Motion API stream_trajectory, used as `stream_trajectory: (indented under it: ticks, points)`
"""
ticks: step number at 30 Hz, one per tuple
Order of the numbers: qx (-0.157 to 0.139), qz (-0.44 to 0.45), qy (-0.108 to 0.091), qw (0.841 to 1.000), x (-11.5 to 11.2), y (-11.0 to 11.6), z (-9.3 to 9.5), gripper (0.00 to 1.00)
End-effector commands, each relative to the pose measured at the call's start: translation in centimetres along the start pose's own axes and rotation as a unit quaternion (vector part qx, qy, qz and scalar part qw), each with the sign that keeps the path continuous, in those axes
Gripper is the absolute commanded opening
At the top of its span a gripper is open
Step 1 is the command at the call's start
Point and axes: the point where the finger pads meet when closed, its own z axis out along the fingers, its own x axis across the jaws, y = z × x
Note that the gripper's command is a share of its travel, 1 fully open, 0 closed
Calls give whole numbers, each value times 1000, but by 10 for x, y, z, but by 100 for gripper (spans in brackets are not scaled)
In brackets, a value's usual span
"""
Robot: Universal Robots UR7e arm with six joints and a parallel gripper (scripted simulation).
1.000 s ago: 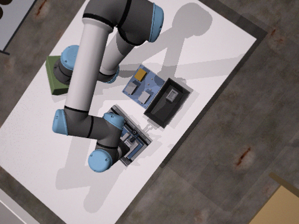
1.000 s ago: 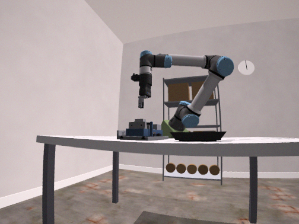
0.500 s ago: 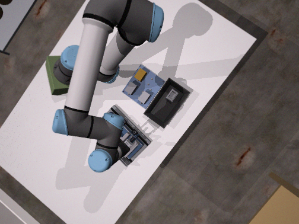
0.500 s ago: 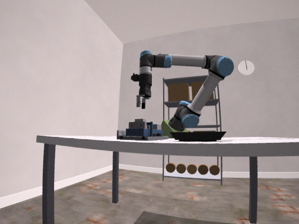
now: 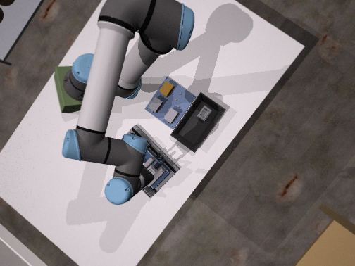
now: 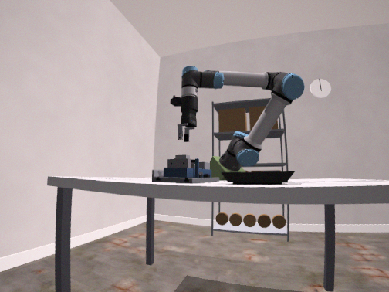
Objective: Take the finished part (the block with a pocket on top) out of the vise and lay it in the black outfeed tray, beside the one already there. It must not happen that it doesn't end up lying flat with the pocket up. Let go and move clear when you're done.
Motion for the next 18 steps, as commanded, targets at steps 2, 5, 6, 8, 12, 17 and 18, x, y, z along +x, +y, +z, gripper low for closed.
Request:
stream_trajectory:
  ticks: [2, 5, 6, 8, 12, 17, 18]
  points:
    - [0, 0, 0, 1000, 0, 0, 0, 100]
    - [0, 0, 0, 1000, 0, 0, 0, 100]
    - [0, 0, 0, 1000, 0, 0, 0, 100]
    - [0, 0, 0, 1000, 0, 0, 0, 100]
    - [0, 0, 0, 1000, 0, 0, 2, 100]
    - [1, 1, 0, 1000, 0, 0, 7, 100]
    - [1, 1, 0, 1000, 0, 0, 9, 100]
